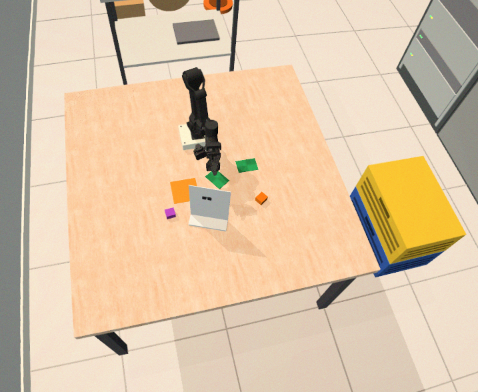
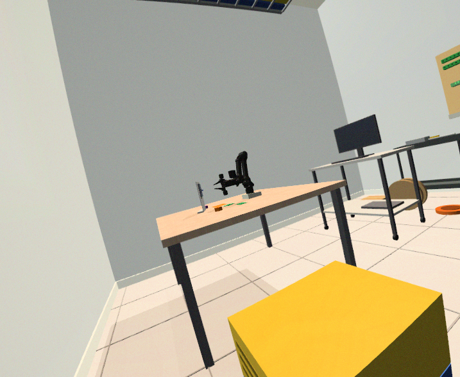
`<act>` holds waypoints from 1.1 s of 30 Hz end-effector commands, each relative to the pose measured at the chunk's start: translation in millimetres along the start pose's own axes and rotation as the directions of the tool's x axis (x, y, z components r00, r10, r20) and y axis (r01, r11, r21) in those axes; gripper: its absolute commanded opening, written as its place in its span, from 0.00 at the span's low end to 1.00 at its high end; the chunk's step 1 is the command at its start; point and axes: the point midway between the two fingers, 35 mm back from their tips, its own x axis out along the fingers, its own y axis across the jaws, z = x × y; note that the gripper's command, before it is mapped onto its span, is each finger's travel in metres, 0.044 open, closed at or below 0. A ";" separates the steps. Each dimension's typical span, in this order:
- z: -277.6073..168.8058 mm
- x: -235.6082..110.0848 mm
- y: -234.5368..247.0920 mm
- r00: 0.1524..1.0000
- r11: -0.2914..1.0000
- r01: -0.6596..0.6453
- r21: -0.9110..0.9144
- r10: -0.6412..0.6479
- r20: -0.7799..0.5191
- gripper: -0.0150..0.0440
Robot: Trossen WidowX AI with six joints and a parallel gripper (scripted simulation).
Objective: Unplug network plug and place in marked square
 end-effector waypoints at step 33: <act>20.4 79.9 0.2 1.000 1.000 -0.004 0.006 0.004 -0.001 0.52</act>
